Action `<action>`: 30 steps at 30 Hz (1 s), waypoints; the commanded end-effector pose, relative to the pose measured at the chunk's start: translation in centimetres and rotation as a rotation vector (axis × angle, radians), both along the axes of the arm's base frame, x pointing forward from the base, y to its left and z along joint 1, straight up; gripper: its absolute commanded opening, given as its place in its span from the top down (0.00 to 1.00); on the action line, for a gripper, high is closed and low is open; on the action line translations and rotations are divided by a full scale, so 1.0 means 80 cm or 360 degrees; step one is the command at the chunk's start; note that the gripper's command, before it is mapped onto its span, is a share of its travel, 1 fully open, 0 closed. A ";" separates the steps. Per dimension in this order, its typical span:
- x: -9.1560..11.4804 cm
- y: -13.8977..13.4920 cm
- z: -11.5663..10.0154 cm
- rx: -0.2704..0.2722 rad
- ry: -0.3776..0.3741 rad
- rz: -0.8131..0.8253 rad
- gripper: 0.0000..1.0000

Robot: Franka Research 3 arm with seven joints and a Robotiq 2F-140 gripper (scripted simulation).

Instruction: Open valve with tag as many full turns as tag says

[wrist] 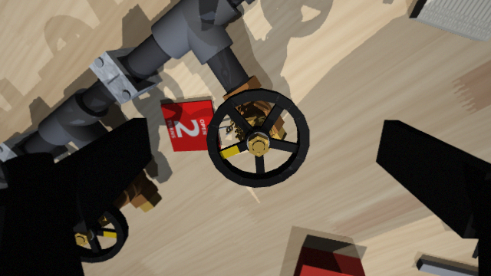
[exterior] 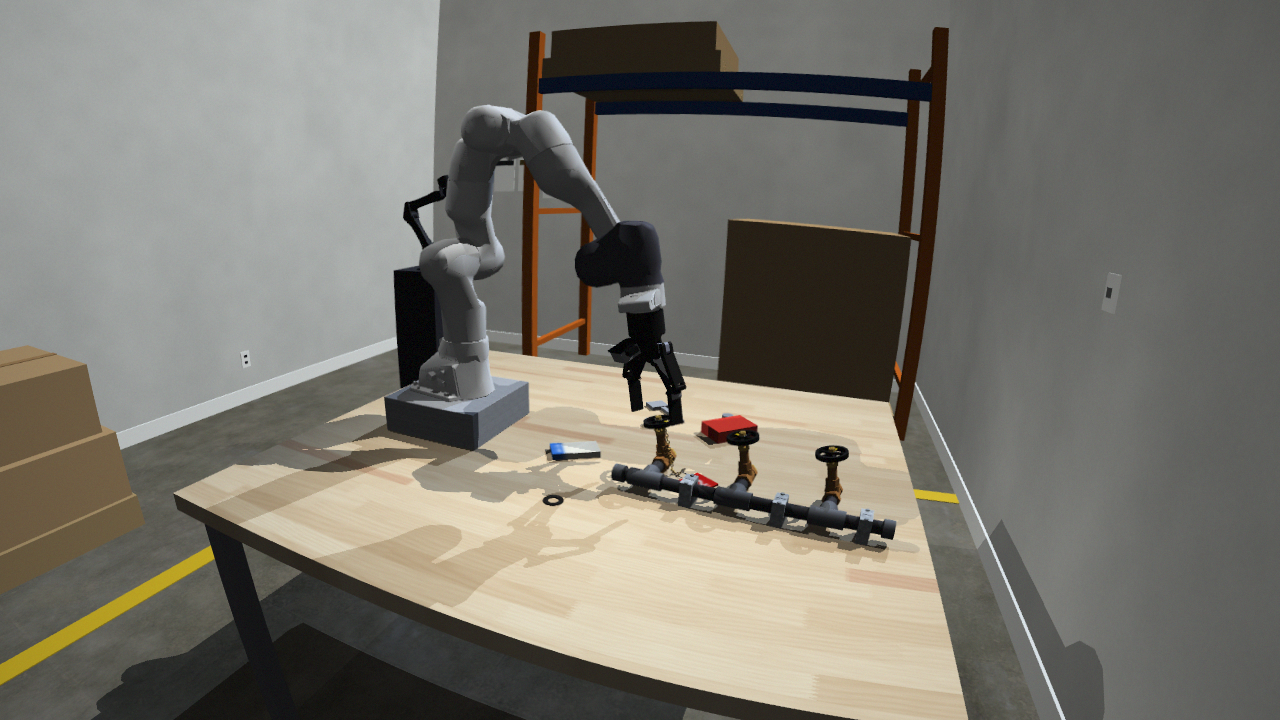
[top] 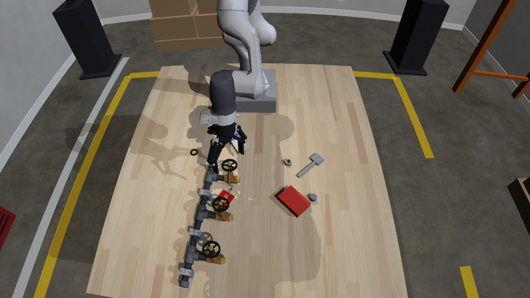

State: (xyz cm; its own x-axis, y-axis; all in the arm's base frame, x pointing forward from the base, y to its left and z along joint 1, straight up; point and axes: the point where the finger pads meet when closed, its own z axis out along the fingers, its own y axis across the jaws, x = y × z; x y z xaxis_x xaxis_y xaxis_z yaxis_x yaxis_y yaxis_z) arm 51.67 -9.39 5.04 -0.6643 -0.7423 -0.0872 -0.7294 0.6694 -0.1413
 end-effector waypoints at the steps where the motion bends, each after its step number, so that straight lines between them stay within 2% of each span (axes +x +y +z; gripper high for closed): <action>1: 0.008 0.001 -0.007 -0.0001 -0.0023 -0.0008 0.00; 19: 0.010 0.000 -0.024 -0.0001 -0.0023 -0.0008 0.00; 20: 0.010 0.000 -0.024 -0.0001 -0.0023 -0.0008 0.90; 30: 0.010 0.000 -0.024 -0.0001 -0.0023 -0.0008 0.90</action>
State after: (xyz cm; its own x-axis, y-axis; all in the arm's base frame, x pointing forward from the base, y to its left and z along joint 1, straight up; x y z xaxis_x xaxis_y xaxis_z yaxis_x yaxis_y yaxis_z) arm 52.37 -9.51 3.11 -0.6655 -0.7406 -0.0935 -0.7257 0.6712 -0.1513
